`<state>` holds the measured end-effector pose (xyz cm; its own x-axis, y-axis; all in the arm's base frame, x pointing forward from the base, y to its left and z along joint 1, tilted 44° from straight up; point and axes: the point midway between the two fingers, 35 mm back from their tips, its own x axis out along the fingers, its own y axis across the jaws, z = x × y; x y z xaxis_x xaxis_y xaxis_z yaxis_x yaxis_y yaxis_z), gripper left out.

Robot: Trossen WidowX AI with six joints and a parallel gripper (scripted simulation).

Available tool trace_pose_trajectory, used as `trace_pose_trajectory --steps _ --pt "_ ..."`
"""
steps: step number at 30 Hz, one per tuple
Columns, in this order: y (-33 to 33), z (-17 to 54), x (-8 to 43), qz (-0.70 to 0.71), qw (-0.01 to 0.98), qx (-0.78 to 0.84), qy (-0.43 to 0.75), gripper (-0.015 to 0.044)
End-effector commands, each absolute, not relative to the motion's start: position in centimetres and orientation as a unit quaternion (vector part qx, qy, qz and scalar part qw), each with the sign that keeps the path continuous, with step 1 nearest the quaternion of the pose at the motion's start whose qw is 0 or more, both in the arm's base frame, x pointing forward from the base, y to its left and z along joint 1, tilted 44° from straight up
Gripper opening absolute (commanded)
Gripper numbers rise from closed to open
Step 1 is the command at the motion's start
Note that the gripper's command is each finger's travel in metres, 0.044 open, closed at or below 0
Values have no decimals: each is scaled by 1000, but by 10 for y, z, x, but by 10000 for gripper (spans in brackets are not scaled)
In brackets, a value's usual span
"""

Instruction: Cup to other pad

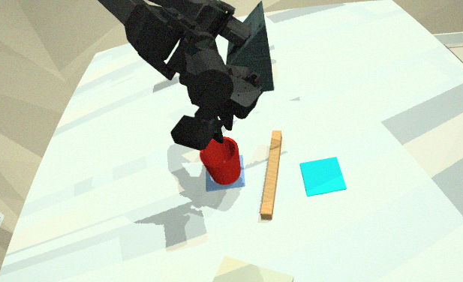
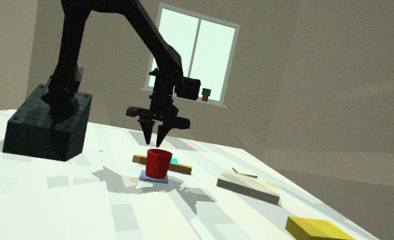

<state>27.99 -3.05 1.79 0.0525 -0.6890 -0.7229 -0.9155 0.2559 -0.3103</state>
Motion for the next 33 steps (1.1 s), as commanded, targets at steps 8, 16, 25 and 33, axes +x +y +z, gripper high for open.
trace_pose_trajectory --steps 8,16,25,33 --pt "-43 4 280 138 411 -596 676 148" --pt "-52 -6 280 137 411 -596 676 148" --pt "-62 -16 279 136 410 -596 676 148" --pt "-66 -19 279 136 410 -597 677 148"
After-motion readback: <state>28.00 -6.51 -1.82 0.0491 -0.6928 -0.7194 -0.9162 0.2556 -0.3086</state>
